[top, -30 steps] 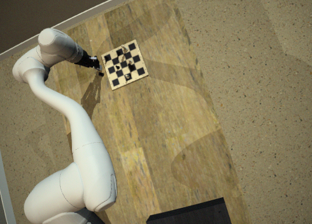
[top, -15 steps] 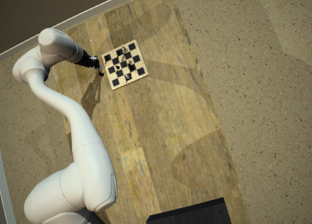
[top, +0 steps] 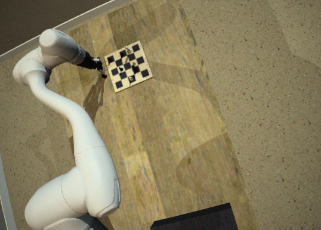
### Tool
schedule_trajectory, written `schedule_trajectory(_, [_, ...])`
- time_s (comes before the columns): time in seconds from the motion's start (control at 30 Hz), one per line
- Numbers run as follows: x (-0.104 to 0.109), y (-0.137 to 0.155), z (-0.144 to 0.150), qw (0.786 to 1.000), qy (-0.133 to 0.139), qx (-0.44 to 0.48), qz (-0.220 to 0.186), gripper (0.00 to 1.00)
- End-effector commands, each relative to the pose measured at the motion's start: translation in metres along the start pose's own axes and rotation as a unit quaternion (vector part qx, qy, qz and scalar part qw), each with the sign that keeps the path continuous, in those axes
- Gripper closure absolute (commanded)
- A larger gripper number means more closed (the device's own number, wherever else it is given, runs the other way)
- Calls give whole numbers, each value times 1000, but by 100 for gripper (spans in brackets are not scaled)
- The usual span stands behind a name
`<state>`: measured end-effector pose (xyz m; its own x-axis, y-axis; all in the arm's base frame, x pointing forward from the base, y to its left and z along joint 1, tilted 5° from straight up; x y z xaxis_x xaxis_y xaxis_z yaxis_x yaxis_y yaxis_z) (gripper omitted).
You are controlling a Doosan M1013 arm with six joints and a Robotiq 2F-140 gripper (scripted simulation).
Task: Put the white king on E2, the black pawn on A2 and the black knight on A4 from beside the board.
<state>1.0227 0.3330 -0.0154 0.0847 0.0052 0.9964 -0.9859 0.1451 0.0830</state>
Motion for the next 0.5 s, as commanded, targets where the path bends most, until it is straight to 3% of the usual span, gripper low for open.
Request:
schedule_trajectory(0.0, [1, 0, 0, 1000, 0, 0, 0, 100])
schedule_trajectory(0.23, [17, 0, 0, 1000, 0, 0, 0, 100])
schedule_trajectory(0.47, [68, 0, 0, 1000, 0, 0, 0, 100])
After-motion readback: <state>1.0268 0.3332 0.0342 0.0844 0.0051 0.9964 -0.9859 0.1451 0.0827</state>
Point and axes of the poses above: the point where the finger pads meet when closed, its own x axis back along the fingers, its own z axis across the jaws, y = z × x, the point moved 10 cm from there along x, back along the fingers, and after that the axes turned 2 degrees about x, right-handed, at the moved point
